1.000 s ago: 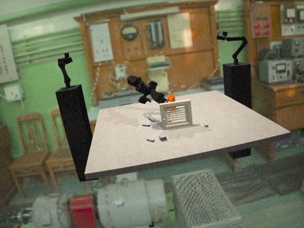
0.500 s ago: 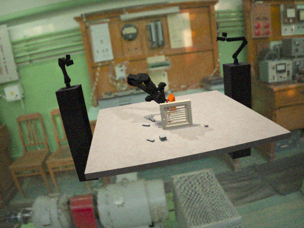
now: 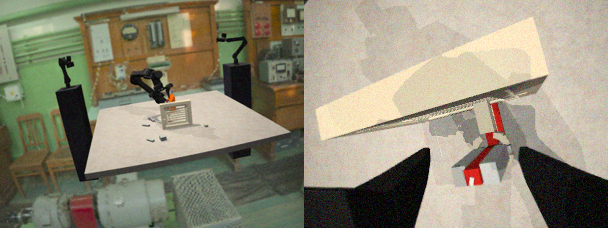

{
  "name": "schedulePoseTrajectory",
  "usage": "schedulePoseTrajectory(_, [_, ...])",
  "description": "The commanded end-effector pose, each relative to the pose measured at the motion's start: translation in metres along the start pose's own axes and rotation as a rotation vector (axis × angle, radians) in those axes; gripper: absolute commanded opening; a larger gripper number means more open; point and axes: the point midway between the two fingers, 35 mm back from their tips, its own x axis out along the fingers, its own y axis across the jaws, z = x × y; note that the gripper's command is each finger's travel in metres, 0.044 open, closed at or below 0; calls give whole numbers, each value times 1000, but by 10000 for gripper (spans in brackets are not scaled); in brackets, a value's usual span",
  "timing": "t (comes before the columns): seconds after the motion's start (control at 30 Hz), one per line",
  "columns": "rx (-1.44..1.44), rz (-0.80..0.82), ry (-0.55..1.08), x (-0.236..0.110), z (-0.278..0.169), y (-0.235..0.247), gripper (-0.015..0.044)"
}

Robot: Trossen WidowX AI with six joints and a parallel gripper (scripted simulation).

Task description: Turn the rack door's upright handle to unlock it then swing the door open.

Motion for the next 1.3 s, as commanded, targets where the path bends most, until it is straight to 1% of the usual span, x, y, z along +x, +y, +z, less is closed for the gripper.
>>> schedulePoseTrajectory(0.0, [-43, -73, 31, 1, -5, 5, 287])
schedulePoseTrajectory(0.47, [-234, -351, 61, -12, -17, 20, 287])
schedulePoseTrajectory(0.63, [-237, -355, 64, -11, -17, 20, 287])
schedulePoseTrajectory(1.27, [-260, -360, 162, 17, -19, 9, 287])
